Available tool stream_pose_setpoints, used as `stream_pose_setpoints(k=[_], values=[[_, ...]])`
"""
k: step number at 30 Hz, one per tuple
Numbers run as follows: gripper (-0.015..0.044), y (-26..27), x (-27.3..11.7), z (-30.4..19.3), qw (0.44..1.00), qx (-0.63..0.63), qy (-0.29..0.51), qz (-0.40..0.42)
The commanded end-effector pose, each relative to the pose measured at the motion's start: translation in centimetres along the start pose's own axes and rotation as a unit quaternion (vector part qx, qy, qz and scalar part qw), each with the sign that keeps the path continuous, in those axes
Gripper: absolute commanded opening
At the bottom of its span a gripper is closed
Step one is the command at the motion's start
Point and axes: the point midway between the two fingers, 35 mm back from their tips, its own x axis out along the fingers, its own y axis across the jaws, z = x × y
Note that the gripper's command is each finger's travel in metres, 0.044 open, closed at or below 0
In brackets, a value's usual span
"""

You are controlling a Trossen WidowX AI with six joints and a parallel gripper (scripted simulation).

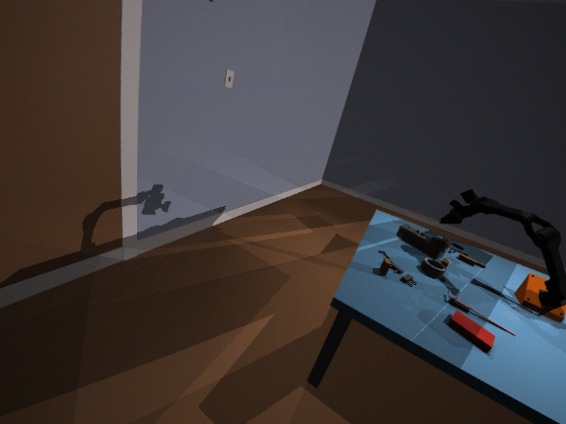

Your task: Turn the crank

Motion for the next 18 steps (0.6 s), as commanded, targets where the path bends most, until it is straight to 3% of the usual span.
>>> stream_pose_setpoints(k=[1, 11, 18], values=[[0.044, -0.2, 0.4, 0.5, 1.0, -0.012, 0.0, 0.011], [0.044, -0.2, 4.1, -2.5, 1.0, -0.012, 0.0, 0.011], [0.044, -0.2, 4.1, -2.5, 1.0, -0.012, 0.0, 0.011]])
